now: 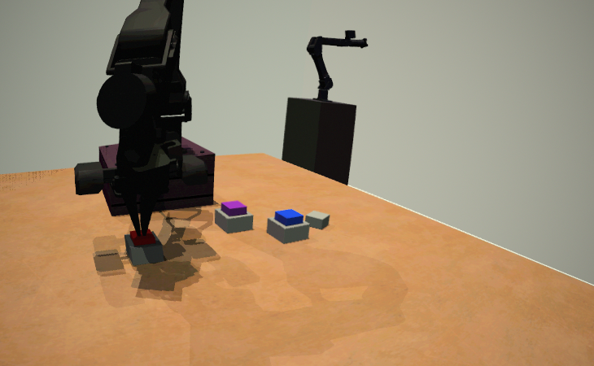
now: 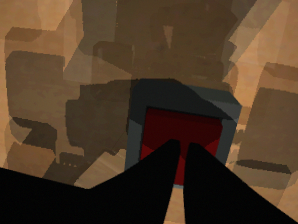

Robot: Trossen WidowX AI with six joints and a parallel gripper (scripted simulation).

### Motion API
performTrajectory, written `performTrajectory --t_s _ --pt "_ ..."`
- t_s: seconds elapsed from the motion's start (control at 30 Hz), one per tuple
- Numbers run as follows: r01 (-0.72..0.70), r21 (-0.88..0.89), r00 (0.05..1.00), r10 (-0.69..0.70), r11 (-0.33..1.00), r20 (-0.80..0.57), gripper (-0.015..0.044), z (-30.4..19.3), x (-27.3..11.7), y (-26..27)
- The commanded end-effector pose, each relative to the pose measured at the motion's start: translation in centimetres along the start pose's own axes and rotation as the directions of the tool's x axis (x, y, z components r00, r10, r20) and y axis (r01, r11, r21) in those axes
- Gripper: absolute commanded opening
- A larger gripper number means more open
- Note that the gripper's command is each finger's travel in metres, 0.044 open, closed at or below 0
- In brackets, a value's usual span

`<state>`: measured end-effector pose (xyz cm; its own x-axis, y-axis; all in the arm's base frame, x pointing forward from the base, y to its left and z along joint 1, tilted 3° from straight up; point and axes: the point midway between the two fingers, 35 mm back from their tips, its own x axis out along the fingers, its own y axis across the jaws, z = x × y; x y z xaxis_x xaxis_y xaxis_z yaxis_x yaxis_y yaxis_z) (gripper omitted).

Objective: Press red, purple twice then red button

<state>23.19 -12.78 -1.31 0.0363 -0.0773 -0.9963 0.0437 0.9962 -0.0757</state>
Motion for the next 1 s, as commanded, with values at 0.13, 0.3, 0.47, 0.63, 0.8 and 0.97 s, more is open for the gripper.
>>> performTrajectory --t_s 0.13,0.3,0.47,0.63,0.8,0.97 --pt "-0.006 -0.005 1.000 0.006 1.000 -0.003 0.0020 -0.1 0.1 0.1" --pt "-0.006 -0.005 1.000 0.006 1.000 -0.003 0.0020 -0.1 -3.1 0.1" --pt "-0.007 -0.019 1.000 0.007 1.000 -0.003 0.0099 0.4 -3.2 0.9" --pt "-0.013 -0.084 1.000 0.013 0.996 -0.006 0.0230 2.5 -3.8 5.2" --pt "-0.020 -0.072 1.000 0.020 0.997 -0.004 0.0361 4.1 -4.8 9.4" --pt "-0.027 -0.055 1.000 0.027 0.998 -0.002 0.0400 5.1 -6.1 14.9"
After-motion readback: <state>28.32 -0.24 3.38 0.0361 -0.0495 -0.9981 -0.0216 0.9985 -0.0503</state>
